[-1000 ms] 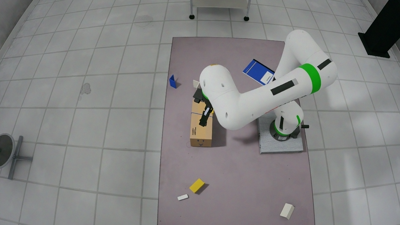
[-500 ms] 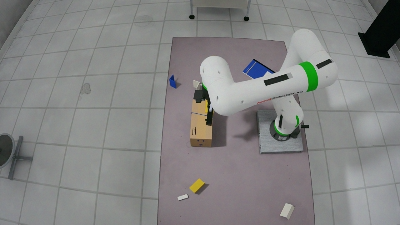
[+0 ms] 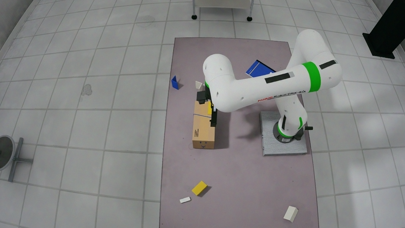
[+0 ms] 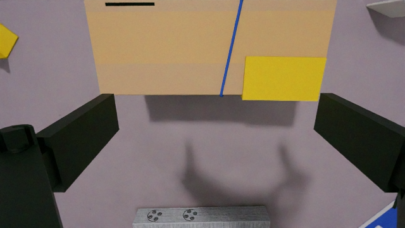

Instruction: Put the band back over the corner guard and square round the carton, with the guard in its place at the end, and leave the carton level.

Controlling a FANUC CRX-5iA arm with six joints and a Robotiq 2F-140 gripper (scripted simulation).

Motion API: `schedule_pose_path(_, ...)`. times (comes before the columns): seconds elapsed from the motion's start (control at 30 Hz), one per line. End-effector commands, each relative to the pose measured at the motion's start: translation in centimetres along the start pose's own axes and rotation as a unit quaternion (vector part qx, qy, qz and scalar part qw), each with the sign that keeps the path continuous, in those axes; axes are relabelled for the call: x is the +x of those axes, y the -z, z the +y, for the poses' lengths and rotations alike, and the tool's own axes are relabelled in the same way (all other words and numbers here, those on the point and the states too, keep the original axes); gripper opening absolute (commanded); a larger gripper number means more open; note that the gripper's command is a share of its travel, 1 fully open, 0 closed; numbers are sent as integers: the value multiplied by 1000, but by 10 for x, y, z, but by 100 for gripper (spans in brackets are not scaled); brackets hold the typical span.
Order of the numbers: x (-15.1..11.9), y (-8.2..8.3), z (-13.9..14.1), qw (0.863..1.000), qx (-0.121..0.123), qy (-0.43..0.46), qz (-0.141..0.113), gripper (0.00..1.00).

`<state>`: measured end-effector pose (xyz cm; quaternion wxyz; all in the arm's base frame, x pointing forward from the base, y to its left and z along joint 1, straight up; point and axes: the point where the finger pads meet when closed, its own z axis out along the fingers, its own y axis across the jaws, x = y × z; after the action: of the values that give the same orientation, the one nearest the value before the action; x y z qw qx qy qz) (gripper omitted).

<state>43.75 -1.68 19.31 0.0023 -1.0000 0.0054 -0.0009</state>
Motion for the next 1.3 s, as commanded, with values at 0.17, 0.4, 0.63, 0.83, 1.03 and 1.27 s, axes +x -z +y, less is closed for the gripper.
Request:
schedule_pose_path(0.17,1,-11,5,999,-1,-36,0,100)
schedule_pose_path(0.4,0,-28,12,996,-3,-91,-1,100)
schedule_pose_path(0.63,0,-28,12,996,-3,-91,-1,18)
schedule_pose_path(0.83,0,-28,12,996,-3,-91,-1,18)
schedule_pose_path(1.03,0,-28,12,996,-3,-91,-1,18)
schedule_pose_path(1.27,0,-28,12,996,-3,-91,-1,18)
